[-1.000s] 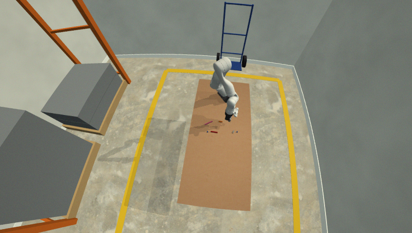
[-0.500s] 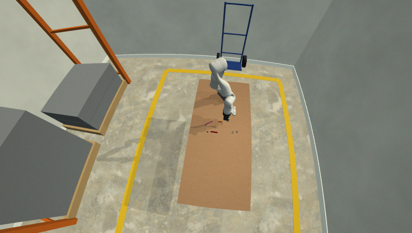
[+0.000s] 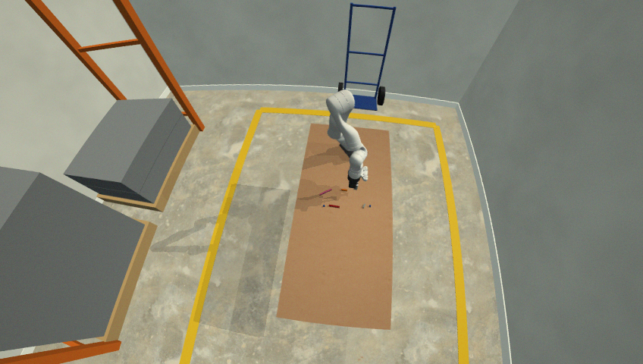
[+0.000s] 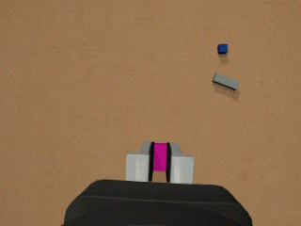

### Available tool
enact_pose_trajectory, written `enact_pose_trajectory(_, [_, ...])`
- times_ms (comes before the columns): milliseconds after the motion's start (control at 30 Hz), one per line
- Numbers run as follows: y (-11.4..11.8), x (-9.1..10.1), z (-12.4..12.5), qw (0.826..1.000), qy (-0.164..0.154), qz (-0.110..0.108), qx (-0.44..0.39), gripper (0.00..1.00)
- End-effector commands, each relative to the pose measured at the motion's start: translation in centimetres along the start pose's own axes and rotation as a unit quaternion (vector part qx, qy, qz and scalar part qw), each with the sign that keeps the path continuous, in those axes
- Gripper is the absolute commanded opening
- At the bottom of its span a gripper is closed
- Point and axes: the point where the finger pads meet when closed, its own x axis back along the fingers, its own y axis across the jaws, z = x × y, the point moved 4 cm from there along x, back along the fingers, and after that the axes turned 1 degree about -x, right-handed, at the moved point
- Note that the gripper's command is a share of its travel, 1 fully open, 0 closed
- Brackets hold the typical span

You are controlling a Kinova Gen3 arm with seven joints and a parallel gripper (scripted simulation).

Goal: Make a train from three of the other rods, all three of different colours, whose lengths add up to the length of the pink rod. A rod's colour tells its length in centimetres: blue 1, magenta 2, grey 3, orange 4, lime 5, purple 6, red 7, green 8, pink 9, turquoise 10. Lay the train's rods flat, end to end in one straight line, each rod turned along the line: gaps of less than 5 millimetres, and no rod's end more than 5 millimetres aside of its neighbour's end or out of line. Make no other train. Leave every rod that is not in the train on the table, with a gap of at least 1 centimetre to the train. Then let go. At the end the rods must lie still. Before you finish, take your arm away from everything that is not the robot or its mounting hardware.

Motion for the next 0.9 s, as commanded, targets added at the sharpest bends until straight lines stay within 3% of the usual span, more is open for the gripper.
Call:
enact_pose_trajectory(0, [0.0, -0.1, 0.0, 1.000, 0.000, 0.000, 0.000, 0.24])
enact_pose_trajectory(267, [0.0, -1.3, 0.0, 1.000, 0.000, 0.000, 0.000, 0.24])
enact_pose_trajectory(867, [0.0, -7.0, 0.0, 1.000, 0.000, 0.000, 0.000, 0.24])
